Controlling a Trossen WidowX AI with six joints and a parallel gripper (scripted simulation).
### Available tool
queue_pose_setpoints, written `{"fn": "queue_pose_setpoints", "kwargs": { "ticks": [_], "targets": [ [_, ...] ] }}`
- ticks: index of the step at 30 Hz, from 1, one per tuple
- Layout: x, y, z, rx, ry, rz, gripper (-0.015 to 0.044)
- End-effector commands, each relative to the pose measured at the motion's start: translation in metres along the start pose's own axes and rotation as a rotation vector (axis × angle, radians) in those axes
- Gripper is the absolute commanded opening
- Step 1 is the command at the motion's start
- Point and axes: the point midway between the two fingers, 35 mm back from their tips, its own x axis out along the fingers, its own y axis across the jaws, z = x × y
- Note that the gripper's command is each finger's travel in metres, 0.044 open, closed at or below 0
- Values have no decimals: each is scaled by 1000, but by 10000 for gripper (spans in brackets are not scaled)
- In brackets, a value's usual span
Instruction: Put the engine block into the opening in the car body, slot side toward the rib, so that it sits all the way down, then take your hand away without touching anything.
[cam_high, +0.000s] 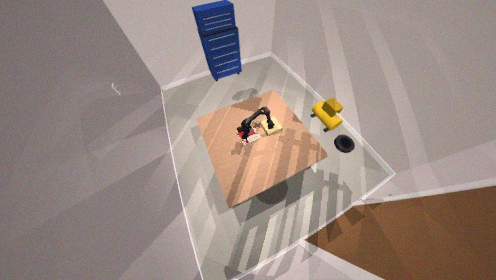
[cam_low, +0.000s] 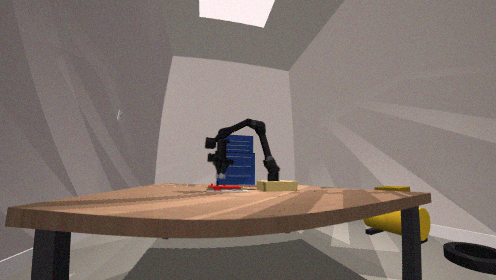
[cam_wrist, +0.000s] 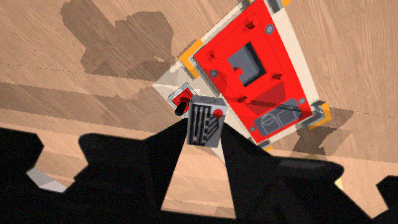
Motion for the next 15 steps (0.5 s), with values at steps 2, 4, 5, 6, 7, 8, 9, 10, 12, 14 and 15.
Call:
{"fn": "queue_pose_setpoints", "kwargs": {
  "ticks": [2, 4, 5, 6, 7, 8, 9, 10, 12, 14, 15],
  "targets": [
    [9, -10, 14, -146, 8, -3, 0],
    [11, -14, 18, -198, 8, -2, 0],
    [12, -16, 21, -224, 8, -2, 0],
    [13, -18, 23, -250, 8, -2, 0],
    [14, -19, 25, -277, 8, -2, 0],
    [15, -21, 27, -304, 7, -3, 0],
    [15, -23, 29, -332, 7, -3, 0],
    [16, -25, 31, -360, 7, -4, 0],
    [18, -28, 35, -415, 6, -5, 0],
    [20, -32, 39, -470, 5, -6, 0],
    [20, -33, 41, -498, 5, -7, 0]
  ]
}}
